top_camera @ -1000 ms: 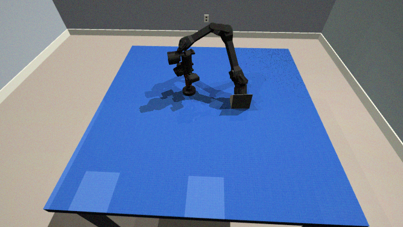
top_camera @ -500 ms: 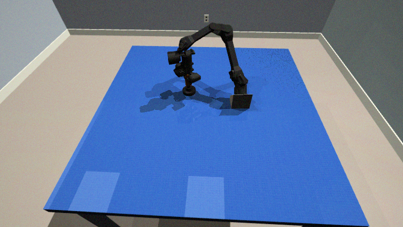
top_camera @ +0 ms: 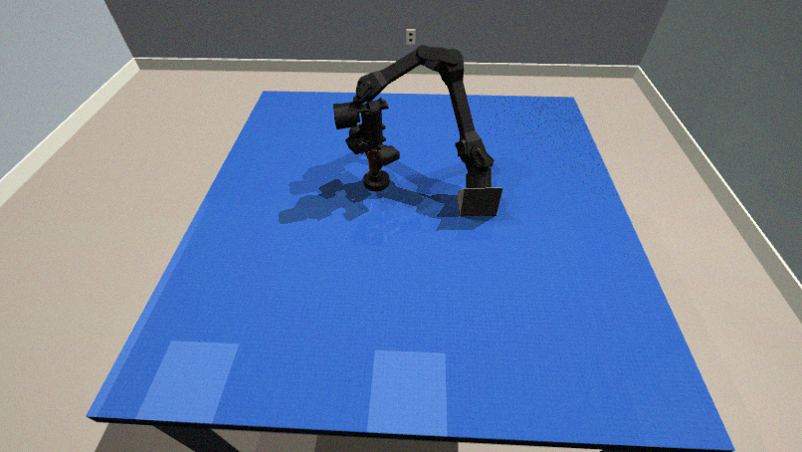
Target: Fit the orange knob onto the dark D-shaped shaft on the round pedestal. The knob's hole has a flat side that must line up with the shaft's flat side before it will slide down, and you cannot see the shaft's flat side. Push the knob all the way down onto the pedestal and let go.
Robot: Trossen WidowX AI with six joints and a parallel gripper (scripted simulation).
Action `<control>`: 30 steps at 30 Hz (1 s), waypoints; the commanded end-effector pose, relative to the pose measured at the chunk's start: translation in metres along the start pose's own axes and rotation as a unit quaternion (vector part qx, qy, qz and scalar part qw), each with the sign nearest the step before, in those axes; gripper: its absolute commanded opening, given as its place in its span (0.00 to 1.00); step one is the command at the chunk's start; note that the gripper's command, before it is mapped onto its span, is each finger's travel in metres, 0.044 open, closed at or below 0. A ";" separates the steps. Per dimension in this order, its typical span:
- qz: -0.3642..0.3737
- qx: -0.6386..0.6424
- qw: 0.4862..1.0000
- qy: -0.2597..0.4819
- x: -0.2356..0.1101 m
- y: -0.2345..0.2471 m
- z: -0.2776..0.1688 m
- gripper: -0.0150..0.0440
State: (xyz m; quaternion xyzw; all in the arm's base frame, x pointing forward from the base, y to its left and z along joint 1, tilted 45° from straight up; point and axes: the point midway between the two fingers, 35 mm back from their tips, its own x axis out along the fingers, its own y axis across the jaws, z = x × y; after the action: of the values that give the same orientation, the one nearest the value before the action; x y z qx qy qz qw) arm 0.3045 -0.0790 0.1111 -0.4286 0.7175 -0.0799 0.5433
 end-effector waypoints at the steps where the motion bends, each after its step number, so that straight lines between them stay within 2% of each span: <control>1: -0.001 -0.002 1.000 0.000 -0.001 0.000 -0.001 0.25; 7: -0.001 -0.007 1.000 0.000 -0.004 -0.001 -0.002 0.25; 14: -0.001 -0.107 0.994 0.000 -0.005 -0.002 -0.001 0.25; 30: -0.001 -0.107 0.994 0.000 -0.001 -0.002 0.001 0.25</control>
State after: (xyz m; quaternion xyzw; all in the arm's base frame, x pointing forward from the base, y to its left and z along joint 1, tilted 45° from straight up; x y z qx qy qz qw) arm 0.3063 -0.0783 0.1127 -0.4827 0.7221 -0.0050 0.4956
